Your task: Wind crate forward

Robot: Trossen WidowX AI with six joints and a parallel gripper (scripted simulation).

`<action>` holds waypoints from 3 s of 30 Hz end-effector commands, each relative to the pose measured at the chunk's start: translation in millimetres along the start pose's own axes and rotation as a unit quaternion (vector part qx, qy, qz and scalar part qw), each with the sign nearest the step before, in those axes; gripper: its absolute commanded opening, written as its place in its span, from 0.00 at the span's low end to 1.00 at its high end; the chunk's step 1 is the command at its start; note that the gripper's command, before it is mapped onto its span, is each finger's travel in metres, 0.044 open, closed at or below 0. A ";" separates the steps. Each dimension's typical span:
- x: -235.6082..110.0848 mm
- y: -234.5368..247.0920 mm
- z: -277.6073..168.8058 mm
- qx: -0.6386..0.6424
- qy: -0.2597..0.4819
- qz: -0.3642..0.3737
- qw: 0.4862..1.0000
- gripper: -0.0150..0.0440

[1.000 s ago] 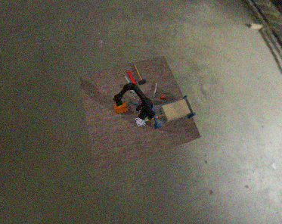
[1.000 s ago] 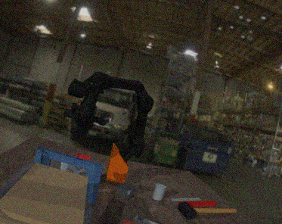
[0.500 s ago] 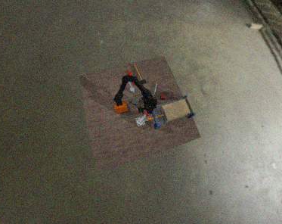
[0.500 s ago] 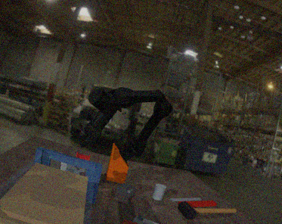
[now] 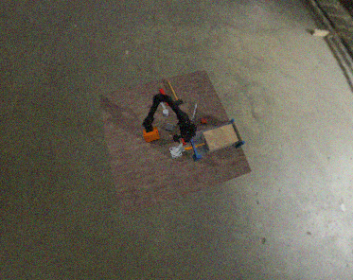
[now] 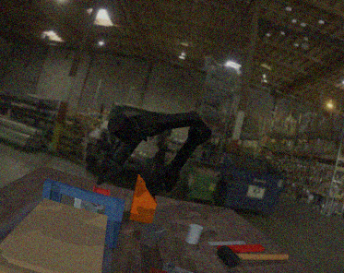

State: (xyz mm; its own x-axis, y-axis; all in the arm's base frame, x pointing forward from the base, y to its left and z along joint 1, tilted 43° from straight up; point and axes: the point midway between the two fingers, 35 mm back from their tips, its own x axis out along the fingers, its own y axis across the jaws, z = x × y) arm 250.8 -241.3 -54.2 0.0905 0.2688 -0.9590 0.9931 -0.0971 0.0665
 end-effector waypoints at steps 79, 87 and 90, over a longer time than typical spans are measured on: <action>47.4 -8.3 -33.4 0.002 0.005 -0.002 1.000 0.25; 44.1 -14.4 -40.5 0.003 0.006 -0.002 1.000 0.25; 42.5 -17.8 -43.9 0.003 0.006 -0.003 1.000 0.25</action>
State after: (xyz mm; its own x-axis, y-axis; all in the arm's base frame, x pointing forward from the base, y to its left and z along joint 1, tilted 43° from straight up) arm 245.5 -193.6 -85.7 0.0928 0.2651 -0.9597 0.9930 -0.0957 0.0695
